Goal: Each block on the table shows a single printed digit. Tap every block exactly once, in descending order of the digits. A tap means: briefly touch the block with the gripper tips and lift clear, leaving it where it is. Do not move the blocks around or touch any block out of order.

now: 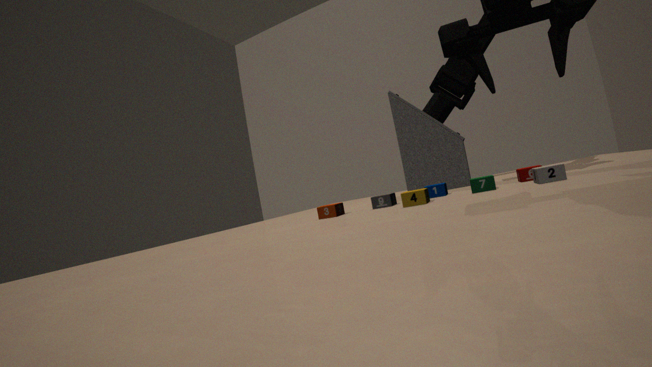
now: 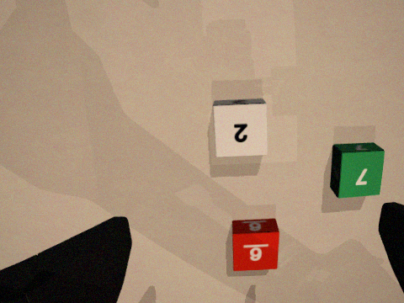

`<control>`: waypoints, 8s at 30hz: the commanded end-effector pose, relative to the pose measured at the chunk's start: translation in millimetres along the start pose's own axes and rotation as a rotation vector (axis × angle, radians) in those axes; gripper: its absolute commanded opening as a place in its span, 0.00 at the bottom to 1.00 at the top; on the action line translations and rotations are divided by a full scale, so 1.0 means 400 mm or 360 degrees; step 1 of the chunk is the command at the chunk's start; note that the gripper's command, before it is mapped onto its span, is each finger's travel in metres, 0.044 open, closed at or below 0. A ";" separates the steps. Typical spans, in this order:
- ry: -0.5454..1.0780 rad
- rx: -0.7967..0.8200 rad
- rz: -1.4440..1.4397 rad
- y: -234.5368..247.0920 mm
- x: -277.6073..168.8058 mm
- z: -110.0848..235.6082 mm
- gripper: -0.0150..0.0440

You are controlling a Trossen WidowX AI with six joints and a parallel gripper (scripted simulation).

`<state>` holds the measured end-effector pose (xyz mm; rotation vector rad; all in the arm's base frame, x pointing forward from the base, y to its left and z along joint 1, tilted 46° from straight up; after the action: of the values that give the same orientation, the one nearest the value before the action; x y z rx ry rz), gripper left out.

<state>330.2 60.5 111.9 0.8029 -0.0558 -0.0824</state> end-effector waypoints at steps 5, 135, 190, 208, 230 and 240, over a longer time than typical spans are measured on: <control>-0.0001 -0.0023 -0.0012 -0.208 0.039 0.003 0.93; 0.0004 -0.0006 -0.0012 -0.192 -0.095 -0.063 0.29; 0.0006 -0.0003 -0.0013 -0.120 -0.133 0.000 0.29; 0.0007 0.0009 -0.0014 -0.030 -0.192 -0.203 0.29; 0.0007 0.0011 -0.0015 -0.029 -0.193 -0.276 0.29; 0.0007 0.0009 -0.0014 -0.030 -0.192 -0.203 0.29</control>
<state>258.3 126.2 35.2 0.8041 -0.0353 -0.0930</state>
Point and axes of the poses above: the point midway between the two fingers, 35 mm back from their tips, its own z axis back along the fingers, its own y axis across the jaws, x = y × z, the point moved 1 cm from there along z, back along the fingers, and after that the axes turned 3 degrees about z, right-handed, at the moved point
